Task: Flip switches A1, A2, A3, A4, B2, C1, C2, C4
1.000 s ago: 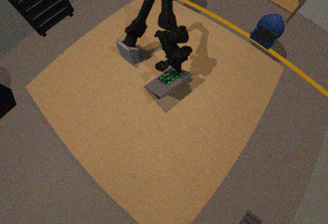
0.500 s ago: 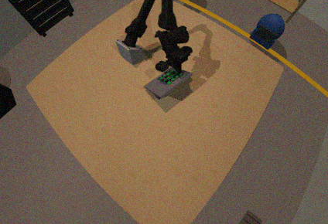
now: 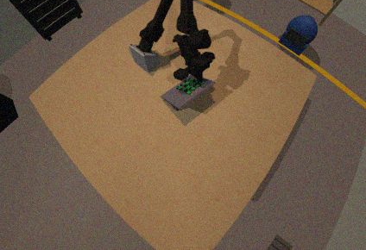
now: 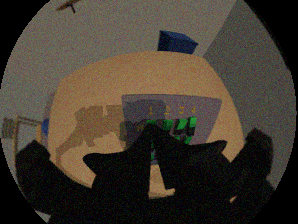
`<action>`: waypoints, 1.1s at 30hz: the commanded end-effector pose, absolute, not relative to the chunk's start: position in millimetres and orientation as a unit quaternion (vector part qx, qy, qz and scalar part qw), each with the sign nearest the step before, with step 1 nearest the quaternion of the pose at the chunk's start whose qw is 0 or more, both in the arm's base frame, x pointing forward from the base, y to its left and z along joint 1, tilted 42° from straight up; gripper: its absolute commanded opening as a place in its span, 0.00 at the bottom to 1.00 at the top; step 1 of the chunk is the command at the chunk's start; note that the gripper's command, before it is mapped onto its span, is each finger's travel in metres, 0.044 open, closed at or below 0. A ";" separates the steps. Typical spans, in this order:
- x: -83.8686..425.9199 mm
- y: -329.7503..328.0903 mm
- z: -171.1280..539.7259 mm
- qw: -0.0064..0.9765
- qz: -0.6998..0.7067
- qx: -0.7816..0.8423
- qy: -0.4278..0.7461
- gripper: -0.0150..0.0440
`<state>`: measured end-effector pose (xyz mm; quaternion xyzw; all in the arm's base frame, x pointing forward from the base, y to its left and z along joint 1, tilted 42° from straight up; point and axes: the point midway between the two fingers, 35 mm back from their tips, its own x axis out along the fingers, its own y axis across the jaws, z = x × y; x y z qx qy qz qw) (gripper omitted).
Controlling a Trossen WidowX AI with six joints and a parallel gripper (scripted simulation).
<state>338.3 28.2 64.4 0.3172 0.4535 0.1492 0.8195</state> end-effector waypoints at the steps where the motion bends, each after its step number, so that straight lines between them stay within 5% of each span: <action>1: 338.7 28.4 63.0 0.819 0.147 0.319 0.454 0.25; 33: 301.2 -21.7 87.4 0.824 0.141 0.320 0.445 0.25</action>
